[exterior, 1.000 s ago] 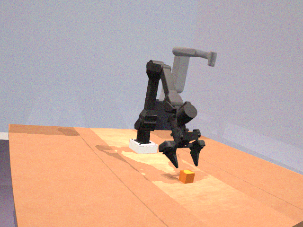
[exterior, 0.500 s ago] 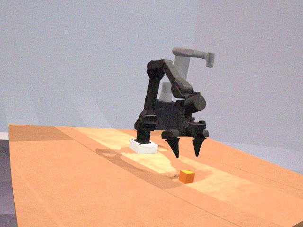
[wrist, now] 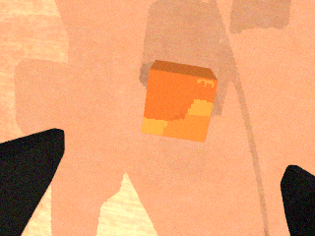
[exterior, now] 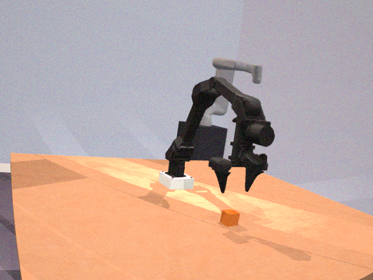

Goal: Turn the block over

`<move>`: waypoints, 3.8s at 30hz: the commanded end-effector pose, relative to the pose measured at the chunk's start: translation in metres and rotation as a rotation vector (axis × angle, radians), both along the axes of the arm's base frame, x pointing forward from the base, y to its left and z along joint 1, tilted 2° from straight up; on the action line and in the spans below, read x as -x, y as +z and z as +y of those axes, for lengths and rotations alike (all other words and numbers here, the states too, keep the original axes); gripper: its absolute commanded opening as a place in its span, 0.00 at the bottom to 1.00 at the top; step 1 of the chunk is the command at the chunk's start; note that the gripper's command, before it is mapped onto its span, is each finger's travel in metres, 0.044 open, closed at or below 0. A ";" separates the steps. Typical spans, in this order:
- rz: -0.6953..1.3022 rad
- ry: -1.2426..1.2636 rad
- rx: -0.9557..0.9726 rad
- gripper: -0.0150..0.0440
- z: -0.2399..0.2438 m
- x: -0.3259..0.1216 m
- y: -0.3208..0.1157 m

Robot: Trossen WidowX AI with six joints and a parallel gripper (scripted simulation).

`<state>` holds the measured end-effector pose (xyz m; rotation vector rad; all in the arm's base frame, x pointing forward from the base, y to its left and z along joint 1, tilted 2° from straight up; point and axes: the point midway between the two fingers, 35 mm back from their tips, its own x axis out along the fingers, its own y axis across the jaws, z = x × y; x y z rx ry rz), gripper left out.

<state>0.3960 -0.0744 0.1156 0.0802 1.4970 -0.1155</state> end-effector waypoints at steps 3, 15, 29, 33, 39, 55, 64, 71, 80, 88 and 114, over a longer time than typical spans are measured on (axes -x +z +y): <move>0.016 -0.005 0.002 1.00 -0.002 -0.002 -0.015; 0.016 -0.005 0.002 1.00 -0.002 -0.003 -0.048; 0.017 -0.005 0.002 1.00 -0.003 -0.004 -0.070; 0.016 -0.005 0.002 1.00 -0.003 -0.005 -0.076; 0.016 -0.005 0.002 0.91 -0.003 -0.005 -0.080; 0.016 -0.005 0.002 0.46 -0.003 -0.005 -0.080; 0.016 -0.005 0.002 0.36 -0.003 -0.005 -0.080; 0.016 -0.005 0.002 0.25 -0.002 -0.003 -0.050; -0.046 -0.004 0.009 0.25 -0.003 -0.005 -0.053; -0.158 -0.003 0.023 0.25 -0.003 -0.007 -0.057; -0.498 0.006 0.069 0.25 -0.002 0.001 -0.059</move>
